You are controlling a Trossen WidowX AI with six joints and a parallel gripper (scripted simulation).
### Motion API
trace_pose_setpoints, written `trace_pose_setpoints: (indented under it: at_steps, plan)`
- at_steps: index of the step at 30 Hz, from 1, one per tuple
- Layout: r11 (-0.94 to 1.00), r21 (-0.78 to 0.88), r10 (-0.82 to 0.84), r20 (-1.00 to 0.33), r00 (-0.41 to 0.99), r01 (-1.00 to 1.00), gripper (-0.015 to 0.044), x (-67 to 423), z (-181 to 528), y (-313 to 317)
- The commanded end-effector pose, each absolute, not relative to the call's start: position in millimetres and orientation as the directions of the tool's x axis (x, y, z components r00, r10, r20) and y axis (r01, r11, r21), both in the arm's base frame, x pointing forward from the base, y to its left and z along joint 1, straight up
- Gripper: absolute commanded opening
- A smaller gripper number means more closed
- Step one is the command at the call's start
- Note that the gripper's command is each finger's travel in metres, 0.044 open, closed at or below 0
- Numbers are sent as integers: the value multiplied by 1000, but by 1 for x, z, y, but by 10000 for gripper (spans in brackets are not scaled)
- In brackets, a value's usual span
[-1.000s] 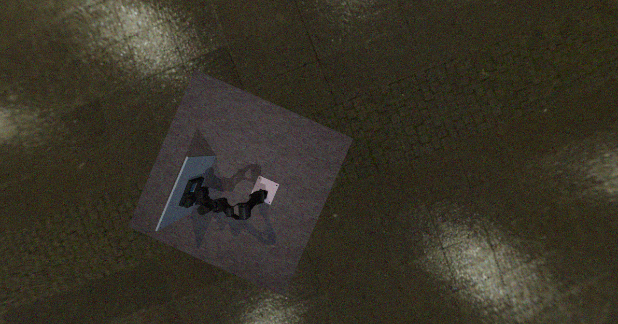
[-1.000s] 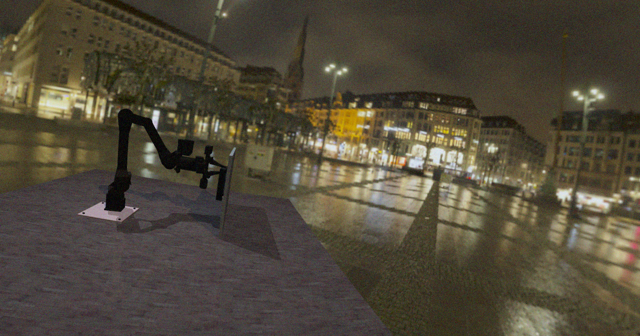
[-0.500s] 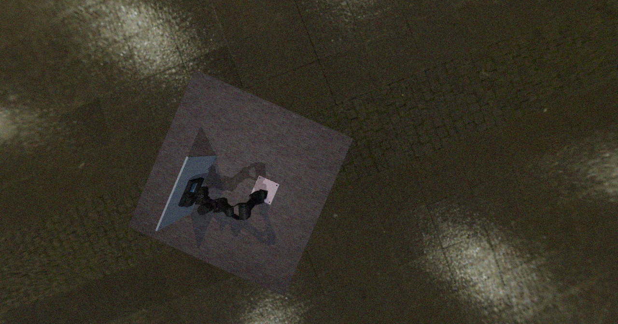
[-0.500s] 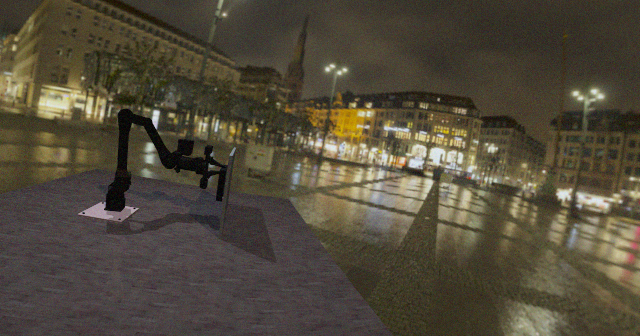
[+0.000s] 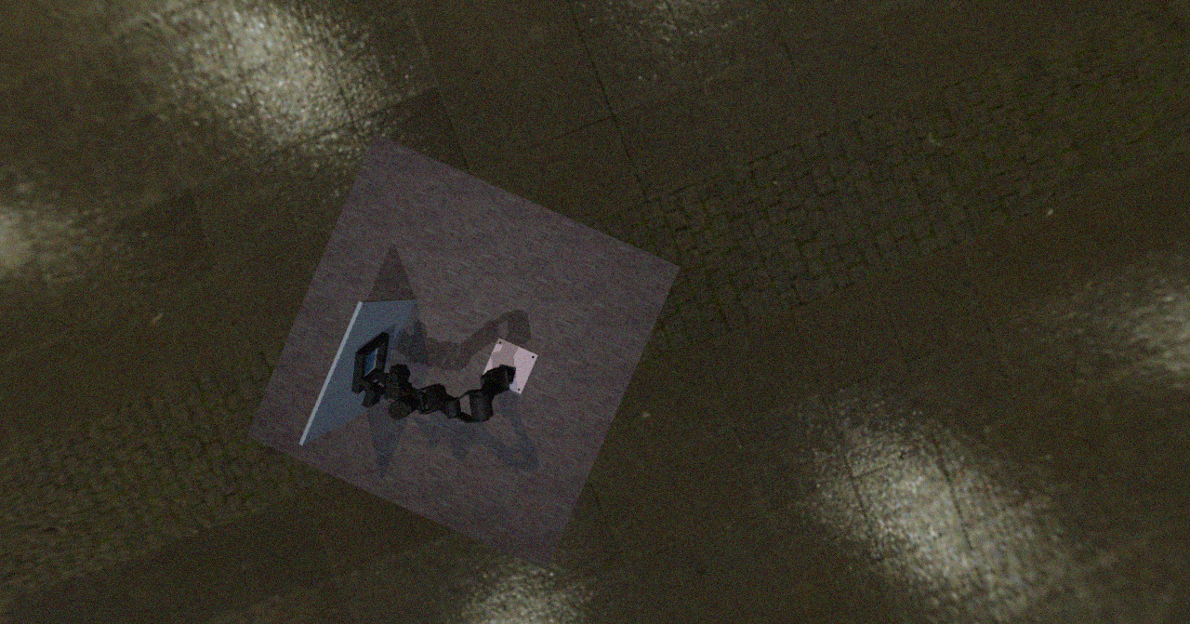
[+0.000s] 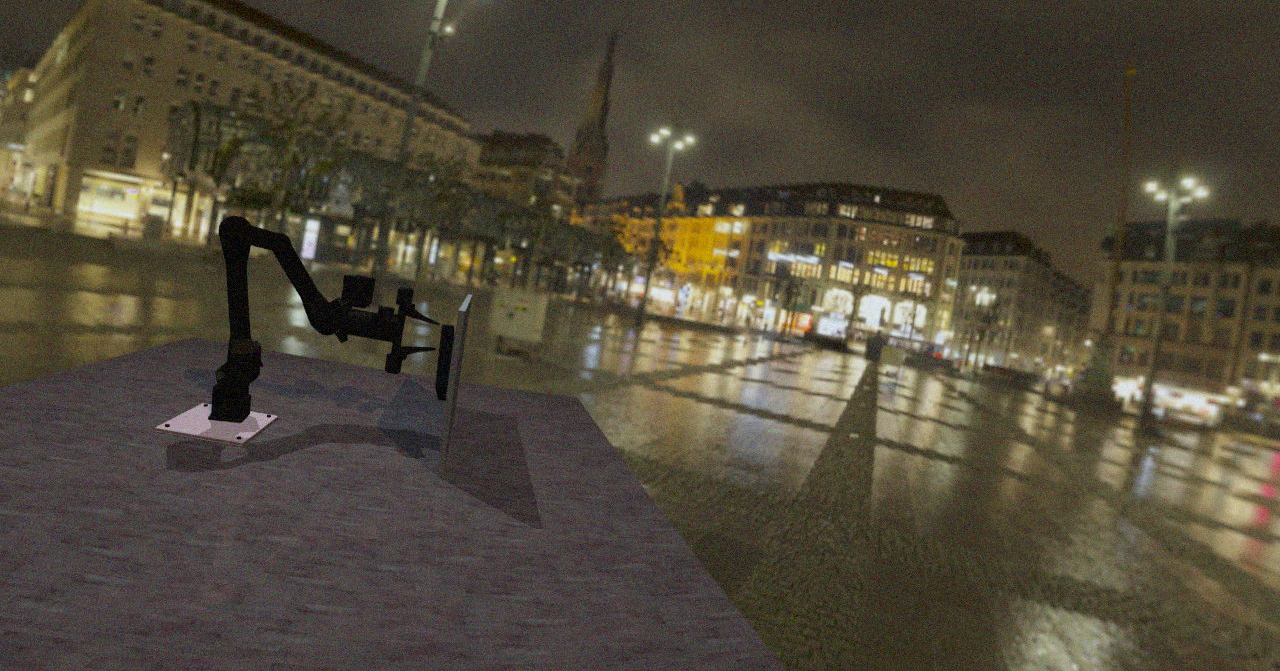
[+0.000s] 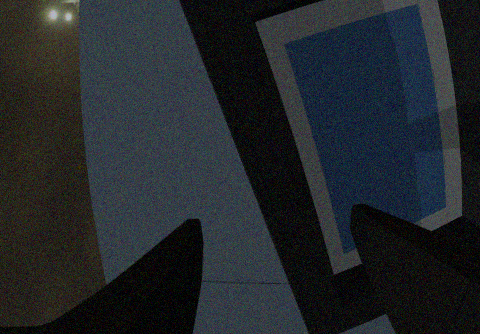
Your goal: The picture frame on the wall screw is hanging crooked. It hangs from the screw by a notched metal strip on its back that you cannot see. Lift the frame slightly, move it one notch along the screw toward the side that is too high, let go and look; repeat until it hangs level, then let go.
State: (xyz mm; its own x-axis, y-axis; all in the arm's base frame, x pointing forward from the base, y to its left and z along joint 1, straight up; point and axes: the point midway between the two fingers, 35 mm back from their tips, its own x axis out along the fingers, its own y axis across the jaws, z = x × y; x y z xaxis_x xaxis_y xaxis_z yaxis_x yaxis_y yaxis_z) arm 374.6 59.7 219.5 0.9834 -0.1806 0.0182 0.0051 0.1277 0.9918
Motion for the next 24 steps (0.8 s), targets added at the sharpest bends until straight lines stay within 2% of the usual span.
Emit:
trace_pose_setpoints:
  at_steps: [1,5,10,20,24]
  plan:
    - [297,954,-176,17,984,37,260,335,216,67]
    - [429,901,-174,15,985,62,260,306,209,68]
    - [393,918,-167,18,986,49,260,308,214,73]
    - [422,904,-173,6,985,69,260,224,243,95]
    - [426,902,-174,5,985,71,260,212,246,93]
